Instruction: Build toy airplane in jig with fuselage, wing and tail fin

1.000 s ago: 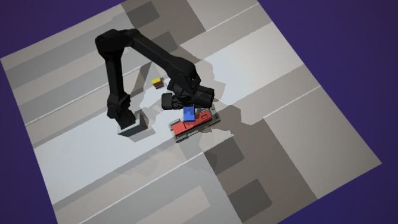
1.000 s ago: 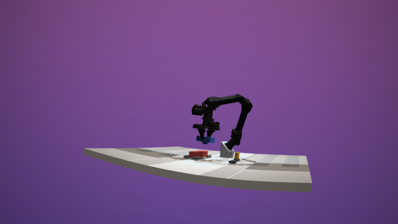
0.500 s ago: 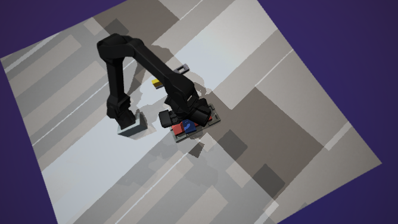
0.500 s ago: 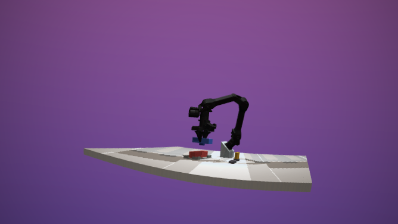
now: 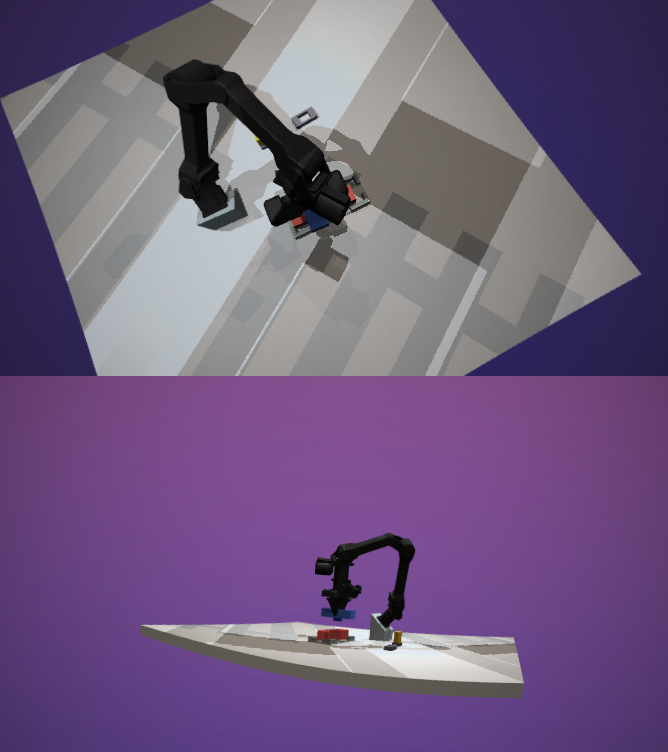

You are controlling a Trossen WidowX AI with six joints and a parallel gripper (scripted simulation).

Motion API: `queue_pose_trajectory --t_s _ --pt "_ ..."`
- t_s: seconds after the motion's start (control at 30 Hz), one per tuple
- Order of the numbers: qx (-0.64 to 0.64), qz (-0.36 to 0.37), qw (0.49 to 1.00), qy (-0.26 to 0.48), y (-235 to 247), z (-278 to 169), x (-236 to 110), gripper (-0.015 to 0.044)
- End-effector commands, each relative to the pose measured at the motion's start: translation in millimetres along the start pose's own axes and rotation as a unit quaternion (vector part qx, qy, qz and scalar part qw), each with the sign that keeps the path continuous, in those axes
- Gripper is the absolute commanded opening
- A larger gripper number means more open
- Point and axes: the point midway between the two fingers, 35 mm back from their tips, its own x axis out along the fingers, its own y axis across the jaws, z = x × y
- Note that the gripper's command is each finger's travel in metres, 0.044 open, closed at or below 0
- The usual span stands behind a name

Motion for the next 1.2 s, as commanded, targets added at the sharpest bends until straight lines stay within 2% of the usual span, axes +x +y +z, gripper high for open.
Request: queue_pose_trajectory --t_s 0.0,0.43,1.17 --pt "-0.003 0.002 1.0 0.002 1 -1 0 0.0195" --pt "-0.003 0.002 1.0 0.002 2 -2 2 0.0195" --pt "-0.003 0.002 1.0 0.001 2 -2 37 0.0195"
